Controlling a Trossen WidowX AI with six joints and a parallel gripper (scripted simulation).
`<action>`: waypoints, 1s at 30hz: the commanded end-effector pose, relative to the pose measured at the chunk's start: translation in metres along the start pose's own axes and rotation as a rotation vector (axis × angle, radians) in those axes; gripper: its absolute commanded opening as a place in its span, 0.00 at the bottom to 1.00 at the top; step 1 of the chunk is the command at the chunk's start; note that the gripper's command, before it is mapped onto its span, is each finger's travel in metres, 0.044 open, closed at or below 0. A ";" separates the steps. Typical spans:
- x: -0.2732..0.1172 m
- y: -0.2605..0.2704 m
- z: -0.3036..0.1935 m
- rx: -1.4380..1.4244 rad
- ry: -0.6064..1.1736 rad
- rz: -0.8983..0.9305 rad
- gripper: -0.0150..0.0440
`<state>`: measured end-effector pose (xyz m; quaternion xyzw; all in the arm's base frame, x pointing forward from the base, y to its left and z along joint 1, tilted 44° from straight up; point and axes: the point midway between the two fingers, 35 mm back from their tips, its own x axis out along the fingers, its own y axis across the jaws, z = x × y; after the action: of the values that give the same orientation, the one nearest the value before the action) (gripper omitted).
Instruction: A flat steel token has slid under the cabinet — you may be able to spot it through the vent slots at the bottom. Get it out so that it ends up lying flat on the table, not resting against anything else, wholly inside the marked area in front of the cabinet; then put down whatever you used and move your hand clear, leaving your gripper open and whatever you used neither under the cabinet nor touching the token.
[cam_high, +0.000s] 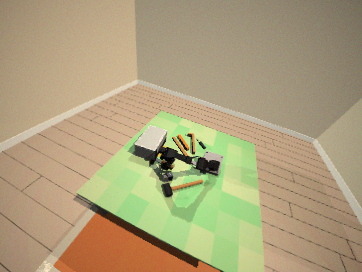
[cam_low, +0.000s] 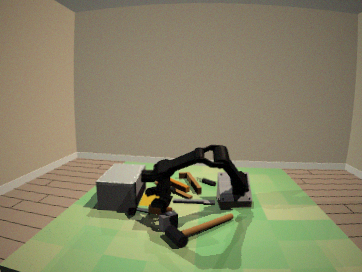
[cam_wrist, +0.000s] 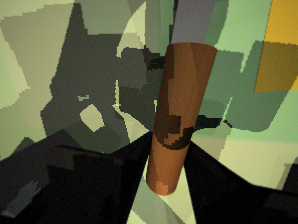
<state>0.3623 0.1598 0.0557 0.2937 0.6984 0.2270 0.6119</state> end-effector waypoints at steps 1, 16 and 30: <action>0.000 0.001 0.006 -0.011 -0.005 0.001 0.25; 0.000 0.001 0.020 -0.011 -0.005 0.001 0.25; 0.001 -0.008 0.027 -0.011 -0.005 0.001 0.25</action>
<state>0.3861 0.1576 0.0511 0.2942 0.6970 0.2301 0.6121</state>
